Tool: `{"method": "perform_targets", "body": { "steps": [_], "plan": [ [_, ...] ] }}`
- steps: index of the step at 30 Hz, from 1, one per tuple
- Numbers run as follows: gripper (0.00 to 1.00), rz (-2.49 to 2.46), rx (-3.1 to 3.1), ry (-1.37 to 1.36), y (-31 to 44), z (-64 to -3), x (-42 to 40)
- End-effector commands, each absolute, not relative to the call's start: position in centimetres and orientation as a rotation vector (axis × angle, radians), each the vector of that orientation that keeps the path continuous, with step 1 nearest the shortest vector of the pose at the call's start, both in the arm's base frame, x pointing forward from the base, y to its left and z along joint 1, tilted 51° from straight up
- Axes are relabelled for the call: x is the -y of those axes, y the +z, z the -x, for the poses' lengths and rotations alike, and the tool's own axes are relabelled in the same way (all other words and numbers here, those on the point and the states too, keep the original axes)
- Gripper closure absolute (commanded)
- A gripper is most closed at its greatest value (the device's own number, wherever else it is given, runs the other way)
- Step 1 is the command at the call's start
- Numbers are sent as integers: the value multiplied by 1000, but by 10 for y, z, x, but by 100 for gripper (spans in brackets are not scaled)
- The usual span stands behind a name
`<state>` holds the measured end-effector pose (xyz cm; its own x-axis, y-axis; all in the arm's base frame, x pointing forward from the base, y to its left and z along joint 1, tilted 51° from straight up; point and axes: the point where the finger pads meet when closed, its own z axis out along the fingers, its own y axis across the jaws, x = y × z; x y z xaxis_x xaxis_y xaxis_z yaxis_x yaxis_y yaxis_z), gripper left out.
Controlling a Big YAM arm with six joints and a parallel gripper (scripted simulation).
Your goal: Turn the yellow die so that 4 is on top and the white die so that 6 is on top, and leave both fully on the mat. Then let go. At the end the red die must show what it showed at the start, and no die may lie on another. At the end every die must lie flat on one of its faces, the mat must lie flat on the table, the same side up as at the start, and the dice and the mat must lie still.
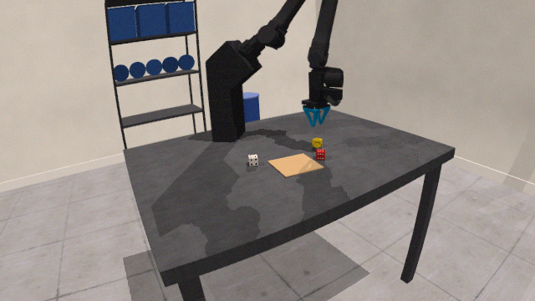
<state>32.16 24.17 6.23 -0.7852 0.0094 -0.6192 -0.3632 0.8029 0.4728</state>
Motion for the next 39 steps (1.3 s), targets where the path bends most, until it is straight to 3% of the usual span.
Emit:
{"method": "perform_targets", "body": {
  "steps": [1,39],
  "plan": [
    [56,266,-2355,797,63,-323,-249],
    [56,264,-2362,796,32,-342,-273]
  ]
}}
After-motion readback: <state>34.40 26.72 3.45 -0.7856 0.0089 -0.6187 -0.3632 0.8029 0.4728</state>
